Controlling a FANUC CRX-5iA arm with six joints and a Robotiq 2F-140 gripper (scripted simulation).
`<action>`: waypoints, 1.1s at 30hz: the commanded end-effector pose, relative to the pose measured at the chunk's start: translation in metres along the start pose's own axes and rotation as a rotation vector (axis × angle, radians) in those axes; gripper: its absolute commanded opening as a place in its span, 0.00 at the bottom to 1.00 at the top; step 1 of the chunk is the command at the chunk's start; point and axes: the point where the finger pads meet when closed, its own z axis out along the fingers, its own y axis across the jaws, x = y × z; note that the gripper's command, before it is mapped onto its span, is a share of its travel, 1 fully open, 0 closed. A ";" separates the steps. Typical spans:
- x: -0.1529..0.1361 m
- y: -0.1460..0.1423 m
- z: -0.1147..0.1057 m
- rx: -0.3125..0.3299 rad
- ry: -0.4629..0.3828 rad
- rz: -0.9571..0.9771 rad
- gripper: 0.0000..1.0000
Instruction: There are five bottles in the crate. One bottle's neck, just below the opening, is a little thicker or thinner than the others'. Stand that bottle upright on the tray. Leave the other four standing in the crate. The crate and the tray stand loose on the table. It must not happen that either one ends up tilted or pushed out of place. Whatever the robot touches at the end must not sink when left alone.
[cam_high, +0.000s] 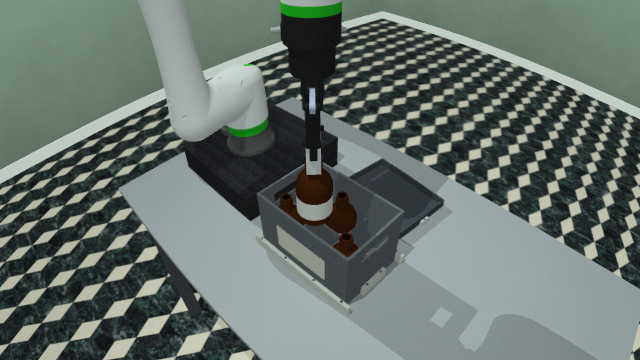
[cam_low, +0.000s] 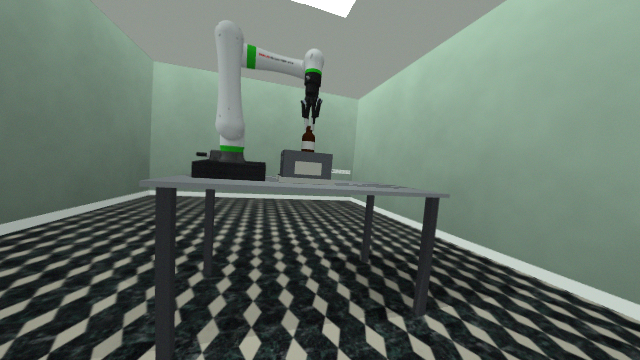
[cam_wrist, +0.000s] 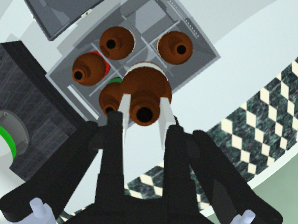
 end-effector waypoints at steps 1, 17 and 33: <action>0.000 0.000 -0.001 -0.002 0.001 0.000 0.10; 0.000 0.000 -0.003 -0.002 0.001 0.000 0.10; 0.000 0.000 -0.018 -0.002 0.001 0.000 0.10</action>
